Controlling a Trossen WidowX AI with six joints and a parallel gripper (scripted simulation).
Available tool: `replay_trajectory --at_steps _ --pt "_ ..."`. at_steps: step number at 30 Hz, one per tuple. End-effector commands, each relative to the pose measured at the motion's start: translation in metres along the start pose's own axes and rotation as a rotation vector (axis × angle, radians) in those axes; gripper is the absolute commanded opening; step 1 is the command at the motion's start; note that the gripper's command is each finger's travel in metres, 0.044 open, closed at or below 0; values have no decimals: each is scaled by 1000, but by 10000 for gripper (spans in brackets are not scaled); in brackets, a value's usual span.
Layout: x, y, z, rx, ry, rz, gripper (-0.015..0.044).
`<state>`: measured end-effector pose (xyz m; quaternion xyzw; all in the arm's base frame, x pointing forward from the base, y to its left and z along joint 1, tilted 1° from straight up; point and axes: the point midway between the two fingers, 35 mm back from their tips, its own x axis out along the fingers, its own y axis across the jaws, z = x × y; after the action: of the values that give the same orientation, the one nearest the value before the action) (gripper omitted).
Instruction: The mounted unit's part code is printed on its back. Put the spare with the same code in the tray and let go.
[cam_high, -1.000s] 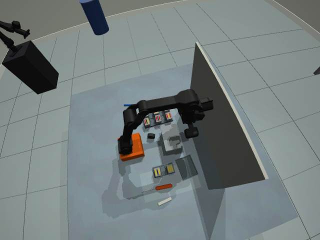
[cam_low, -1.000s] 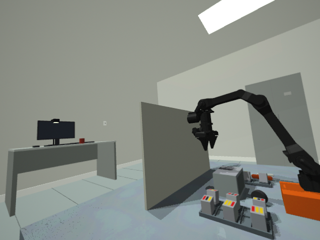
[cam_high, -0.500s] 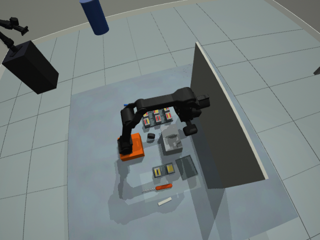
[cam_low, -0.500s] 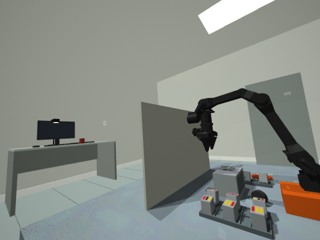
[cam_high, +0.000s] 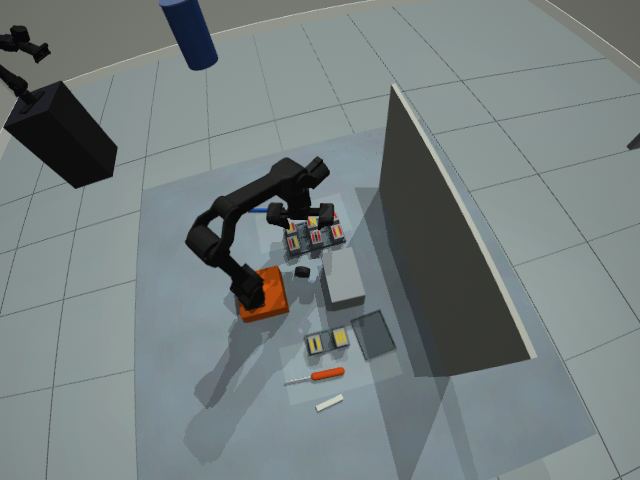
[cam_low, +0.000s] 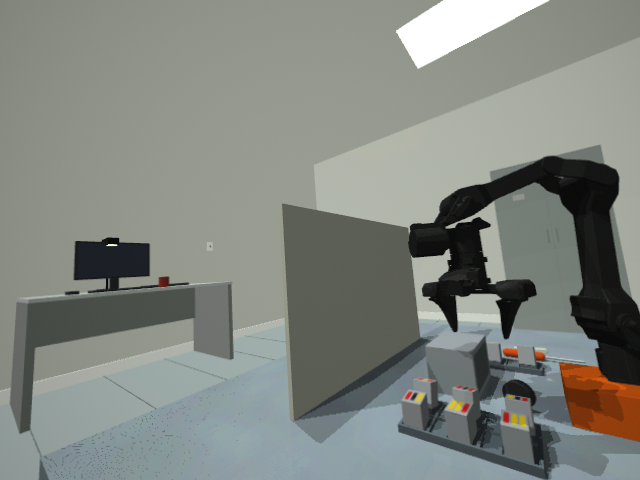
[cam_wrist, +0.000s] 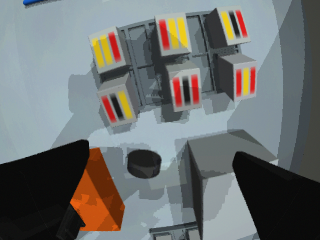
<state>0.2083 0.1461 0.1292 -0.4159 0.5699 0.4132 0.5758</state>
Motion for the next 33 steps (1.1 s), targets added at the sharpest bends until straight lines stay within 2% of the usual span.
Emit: replay_trajectory --at_steps 1,12,17,18,33 --pt "16 44 -4 -306 -3 -11 440" --pt "18 48 -5 -336 -2 -14 440" --pt "48 49 0 -336 -3 -14 309" --pt "55 51 4 -336 -3 -14 300" --pt "62 51 6 -336 -3 -14 300"
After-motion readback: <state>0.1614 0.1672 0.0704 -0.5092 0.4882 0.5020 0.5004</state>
